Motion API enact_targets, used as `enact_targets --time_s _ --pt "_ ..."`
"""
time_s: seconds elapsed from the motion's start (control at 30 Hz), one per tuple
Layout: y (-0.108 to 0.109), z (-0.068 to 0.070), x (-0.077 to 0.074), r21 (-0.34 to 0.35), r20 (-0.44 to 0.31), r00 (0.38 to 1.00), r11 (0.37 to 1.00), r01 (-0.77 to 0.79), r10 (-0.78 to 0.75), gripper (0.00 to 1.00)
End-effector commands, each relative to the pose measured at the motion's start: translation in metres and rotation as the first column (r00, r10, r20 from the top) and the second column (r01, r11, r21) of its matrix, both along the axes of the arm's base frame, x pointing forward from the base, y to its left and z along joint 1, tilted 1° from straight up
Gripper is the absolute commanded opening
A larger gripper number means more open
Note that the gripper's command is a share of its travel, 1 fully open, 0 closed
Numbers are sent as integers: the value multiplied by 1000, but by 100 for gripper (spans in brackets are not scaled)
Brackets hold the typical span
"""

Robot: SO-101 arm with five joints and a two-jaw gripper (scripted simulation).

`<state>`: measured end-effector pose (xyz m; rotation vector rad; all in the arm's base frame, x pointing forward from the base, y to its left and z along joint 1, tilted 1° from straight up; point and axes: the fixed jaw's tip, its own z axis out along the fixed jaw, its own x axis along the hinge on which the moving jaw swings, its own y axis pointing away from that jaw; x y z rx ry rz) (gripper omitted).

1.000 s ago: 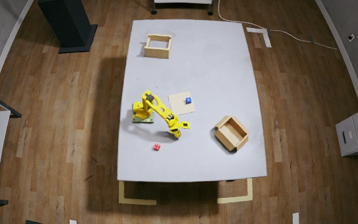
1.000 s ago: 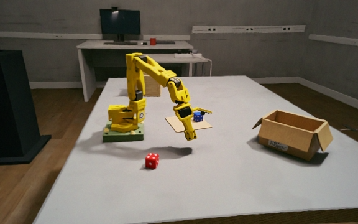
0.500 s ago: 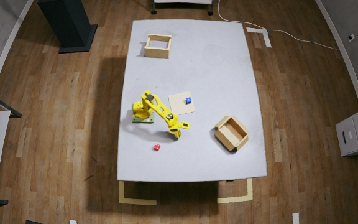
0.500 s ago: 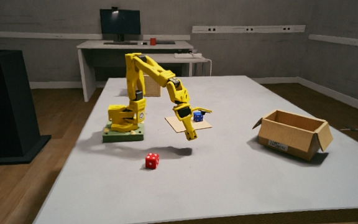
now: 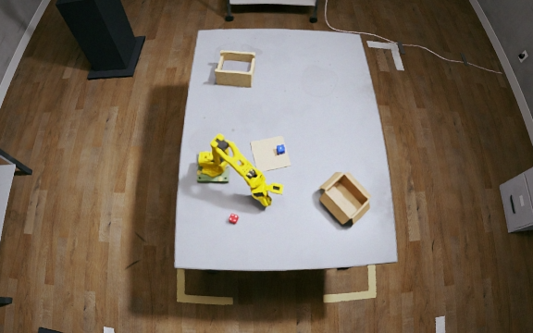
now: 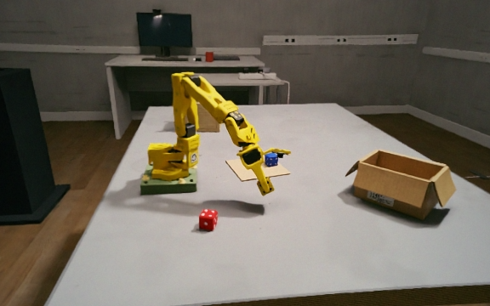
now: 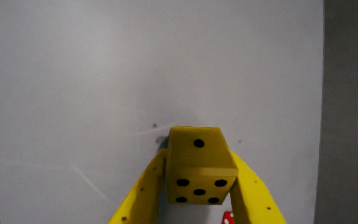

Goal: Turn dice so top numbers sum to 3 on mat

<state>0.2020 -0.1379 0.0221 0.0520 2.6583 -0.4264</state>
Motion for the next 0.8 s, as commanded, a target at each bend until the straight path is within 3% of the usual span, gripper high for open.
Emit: enact_targets --time_s 0.0,0.27,0.33,0.77 --pt "-2 -7 4 -4 77 995 998 58 -58 0" --pt "-7 -10 10 7 284 941 982 190 -184 0" --pt "-7 -10 10 7 284 941 982 190 -184 0" --pt "-6 1 8 103 572 754 940 324 -323 0"
